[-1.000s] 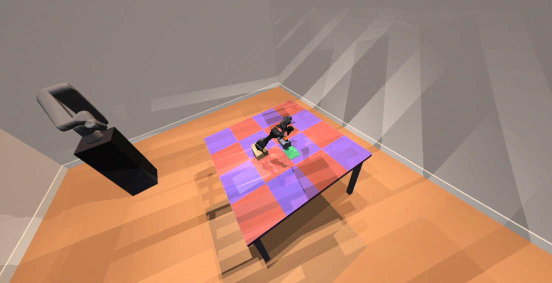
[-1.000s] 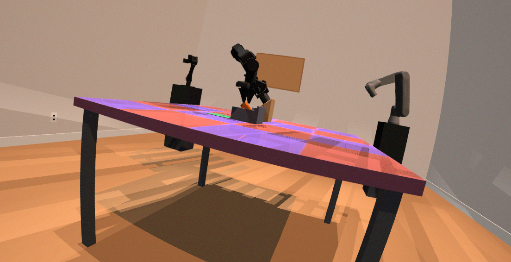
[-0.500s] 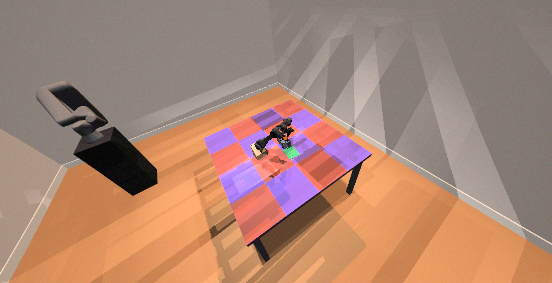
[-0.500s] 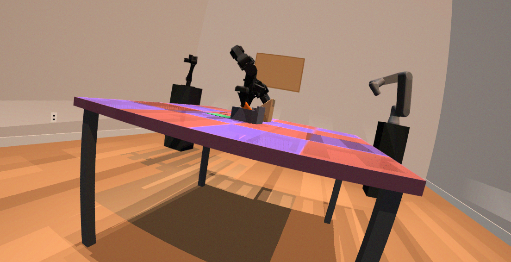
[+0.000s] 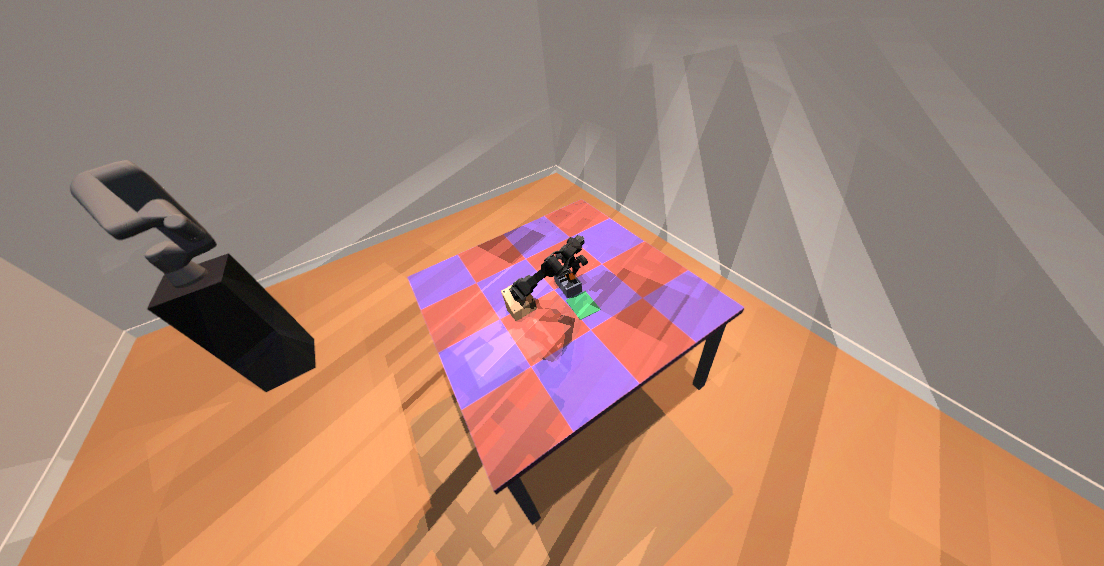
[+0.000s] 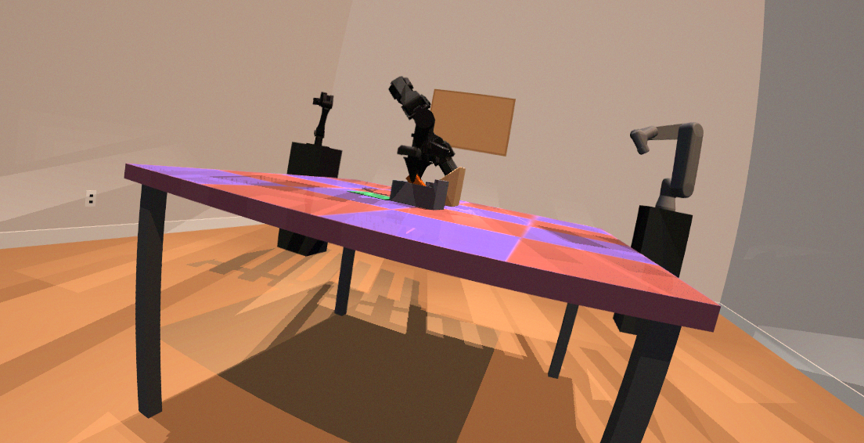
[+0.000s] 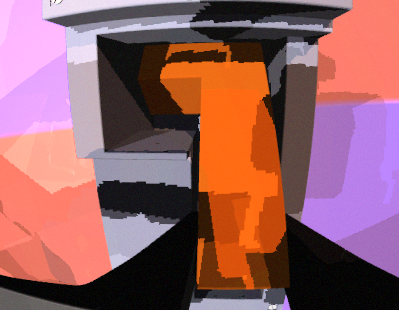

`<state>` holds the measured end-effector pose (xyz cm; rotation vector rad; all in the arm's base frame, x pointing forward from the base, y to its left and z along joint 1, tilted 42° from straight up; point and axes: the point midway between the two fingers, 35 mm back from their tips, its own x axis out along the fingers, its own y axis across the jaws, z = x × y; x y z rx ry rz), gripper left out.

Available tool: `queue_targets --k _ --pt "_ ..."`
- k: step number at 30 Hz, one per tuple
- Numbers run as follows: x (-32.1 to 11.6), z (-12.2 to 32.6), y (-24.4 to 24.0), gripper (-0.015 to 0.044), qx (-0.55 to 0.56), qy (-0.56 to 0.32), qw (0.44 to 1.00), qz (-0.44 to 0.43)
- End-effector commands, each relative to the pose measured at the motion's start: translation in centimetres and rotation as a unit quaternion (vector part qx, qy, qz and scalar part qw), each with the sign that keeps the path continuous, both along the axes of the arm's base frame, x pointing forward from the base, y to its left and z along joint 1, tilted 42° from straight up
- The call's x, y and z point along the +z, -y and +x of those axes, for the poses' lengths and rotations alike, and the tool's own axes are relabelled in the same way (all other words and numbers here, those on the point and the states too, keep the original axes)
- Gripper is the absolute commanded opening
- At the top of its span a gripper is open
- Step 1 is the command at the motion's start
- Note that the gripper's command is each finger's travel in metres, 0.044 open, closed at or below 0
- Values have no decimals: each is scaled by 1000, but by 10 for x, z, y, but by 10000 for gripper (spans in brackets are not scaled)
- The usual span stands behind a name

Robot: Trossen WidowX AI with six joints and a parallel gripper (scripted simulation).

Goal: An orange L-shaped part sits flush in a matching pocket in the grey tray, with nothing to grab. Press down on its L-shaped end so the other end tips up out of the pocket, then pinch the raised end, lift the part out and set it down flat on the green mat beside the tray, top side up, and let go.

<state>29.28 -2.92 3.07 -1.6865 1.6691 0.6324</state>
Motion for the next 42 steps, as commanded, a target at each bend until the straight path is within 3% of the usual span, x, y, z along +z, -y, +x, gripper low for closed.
queue_targets --k 1,5,42 --pt "0 0 0 102 -1 1 1000 0" --pt "0 0 0 0 -1 1 1000 0" --pt "36 -4 -33 0 1 -5 1000 -2"
